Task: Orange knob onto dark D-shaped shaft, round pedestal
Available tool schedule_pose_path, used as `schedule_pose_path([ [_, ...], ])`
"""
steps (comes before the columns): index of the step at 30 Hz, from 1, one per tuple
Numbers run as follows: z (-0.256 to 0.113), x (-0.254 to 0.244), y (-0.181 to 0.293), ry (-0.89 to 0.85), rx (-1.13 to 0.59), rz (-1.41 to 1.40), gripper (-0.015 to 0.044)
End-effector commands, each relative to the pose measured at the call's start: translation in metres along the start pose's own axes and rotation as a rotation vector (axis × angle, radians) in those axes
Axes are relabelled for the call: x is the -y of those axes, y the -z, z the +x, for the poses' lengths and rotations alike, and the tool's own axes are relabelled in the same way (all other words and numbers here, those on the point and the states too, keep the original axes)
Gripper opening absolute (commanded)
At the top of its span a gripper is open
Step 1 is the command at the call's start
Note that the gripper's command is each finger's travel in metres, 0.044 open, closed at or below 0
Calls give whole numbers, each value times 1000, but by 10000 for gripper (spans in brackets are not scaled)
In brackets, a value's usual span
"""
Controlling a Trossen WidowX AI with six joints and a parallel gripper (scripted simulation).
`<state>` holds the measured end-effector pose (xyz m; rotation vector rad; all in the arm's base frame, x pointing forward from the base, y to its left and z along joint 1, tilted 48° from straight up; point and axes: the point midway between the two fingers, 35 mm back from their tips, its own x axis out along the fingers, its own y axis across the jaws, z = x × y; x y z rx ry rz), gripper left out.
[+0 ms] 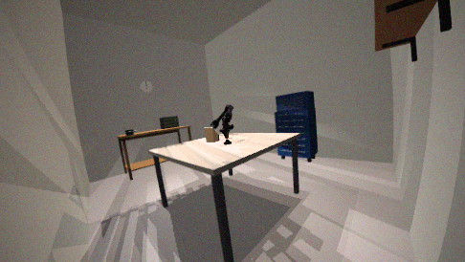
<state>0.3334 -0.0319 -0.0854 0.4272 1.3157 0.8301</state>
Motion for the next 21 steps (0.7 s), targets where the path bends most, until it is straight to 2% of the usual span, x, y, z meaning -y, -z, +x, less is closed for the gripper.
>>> schedule_pose_path([
  [1,1,-1,2,-2,0,3,0],
  [15,-5,-1,2,-2,0,3,0],
  [21,-4,0,1,-2,0,-166,0],
])
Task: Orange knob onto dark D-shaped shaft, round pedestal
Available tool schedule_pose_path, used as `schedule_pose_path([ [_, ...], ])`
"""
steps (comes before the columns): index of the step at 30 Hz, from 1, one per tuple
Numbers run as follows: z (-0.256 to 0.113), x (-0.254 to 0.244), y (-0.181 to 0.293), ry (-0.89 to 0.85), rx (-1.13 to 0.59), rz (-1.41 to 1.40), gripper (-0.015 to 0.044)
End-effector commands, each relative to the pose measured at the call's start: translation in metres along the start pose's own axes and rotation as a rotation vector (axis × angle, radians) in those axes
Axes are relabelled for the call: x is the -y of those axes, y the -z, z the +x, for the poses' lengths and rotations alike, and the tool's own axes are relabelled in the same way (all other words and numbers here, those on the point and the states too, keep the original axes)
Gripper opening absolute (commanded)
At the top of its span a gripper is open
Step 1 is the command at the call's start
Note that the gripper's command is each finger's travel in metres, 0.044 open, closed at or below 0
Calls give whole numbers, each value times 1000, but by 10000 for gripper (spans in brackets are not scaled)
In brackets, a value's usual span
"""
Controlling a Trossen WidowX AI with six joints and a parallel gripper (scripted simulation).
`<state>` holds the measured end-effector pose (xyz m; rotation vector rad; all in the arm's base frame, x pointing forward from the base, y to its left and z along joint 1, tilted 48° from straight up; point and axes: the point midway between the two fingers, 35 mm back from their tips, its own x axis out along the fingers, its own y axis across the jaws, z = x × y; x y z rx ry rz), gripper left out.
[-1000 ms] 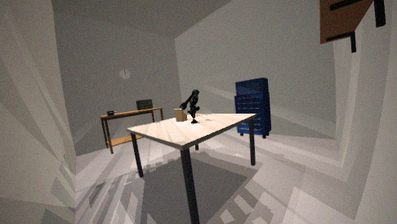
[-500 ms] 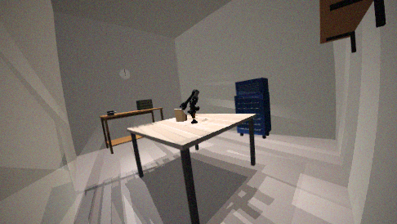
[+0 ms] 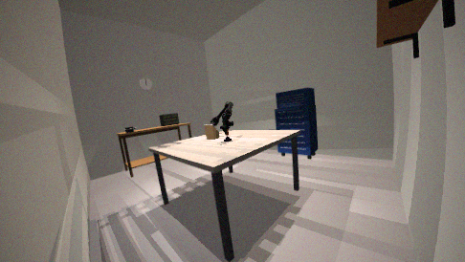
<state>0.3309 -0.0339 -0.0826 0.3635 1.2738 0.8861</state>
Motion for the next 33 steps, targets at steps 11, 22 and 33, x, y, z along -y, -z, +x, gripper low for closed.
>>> schedule_pose_path([
  [11,3,4,-5,3,-1,-122,0],
  [22,0,4,-5,3,-1,-122,0],
  [33,2,1,-2,2,-2,-331,0],
])
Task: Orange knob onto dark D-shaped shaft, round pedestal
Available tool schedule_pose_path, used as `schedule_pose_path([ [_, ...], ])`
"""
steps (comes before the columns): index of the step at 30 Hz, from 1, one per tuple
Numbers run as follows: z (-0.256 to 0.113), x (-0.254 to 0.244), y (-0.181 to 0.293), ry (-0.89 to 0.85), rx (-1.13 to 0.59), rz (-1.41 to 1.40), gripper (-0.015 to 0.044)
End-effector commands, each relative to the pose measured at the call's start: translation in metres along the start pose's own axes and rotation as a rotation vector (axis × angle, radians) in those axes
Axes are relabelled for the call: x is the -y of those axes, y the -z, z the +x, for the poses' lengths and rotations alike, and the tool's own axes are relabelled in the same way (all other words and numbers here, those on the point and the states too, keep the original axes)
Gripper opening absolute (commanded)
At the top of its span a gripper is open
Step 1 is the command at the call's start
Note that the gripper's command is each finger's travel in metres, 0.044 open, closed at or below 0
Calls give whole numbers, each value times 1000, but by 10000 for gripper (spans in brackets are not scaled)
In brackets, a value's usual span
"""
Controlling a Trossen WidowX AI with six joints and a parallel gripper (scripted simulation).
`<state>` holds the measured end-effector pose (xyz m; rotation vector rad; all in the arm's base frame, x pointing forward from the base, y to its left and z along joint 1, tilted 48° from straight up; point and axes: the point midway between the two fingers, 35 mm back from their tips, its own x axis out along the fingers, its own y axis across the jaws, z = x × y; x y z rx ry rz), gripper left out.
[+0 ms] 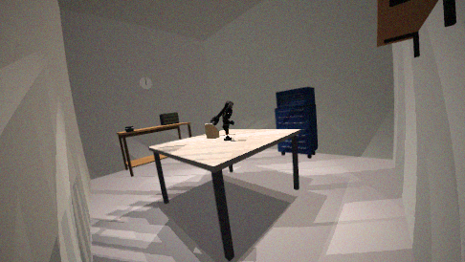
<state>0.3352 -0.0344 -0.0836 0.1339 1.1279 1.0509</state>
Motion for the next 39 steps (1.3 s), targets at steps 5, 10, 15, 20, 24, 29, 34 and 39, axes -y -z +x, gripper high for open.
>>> schedule_pose_path([
  [5,1,-4,4,0,-1,-44,0],
  [10,3,-4,4,0,-1,-44,0],
  [15,3,-3,3,0,-1,-44,0],
  [20,3,-3,3,0,-1,-44,0],
  [24,0,-2,2,0,-1,-44,0],
  [29,-2,-1,1,0,-1,-98,0],
  [34,0,2,-2,0,-1,-253,0],
  [39,0,2,-2,0,-1,-253,0],
])
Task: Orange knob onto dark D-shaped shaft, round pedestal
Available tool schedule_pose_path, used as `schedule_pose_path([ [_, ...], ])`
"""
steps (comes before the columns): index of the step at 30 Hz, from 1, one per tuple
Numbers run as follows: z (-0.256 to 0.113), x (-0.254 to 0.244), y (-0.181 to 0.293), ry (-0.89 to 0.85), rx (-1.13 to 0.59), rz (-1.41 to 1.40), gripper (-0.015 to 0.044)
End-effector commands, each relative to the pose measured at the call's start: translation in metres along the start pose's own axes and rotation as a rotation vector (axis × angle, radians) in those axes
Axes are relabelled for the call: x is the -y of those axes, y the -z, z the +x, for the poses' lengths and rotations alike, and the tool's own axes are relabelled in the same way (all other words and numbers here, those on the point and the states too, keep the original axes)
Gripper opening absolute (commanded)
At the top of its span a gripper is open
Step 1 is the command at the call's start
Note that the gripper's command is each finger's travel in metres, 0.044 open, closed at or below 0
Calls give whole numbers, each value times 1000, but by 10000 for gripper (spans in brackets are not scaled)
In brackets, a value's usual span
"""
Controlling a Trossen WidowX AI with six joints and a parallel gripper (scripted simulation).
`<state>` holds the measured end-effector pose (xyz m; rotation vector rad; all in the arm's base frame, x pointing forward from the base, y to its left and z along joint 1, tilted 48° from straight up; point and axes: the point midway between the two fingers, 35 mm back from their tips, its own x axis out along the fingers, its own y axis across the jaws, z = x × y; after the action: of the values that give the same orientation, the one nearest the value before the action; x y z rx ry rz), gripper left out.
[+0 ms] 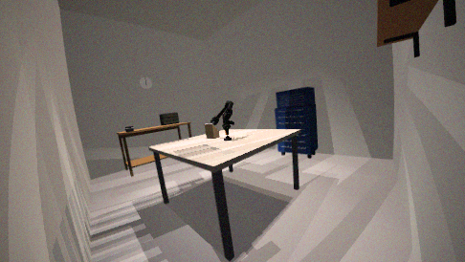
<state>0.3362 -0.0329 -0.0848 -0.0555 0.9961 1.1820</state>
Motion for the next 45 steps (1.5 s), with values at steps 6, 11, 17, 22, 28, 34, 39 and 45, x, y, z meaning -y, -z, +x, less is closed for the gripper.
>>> schedule_pose_path([
  [6,-2,2,0,5,2,-14,0],
  [11,-1,1,0,5,2,-13,0],
  [17,-1,-2,1,5,2,-13,0],
  [22,1,-3,2,5,2,-13,0],
  [28,1,-2,2,5,2,-13,0],
  [34,2,-2,1,5,2,-13,0],
  [39,-3,0,1,5,2,-13,0],
  [45,-3,1,0,5,1,-139,0],
])
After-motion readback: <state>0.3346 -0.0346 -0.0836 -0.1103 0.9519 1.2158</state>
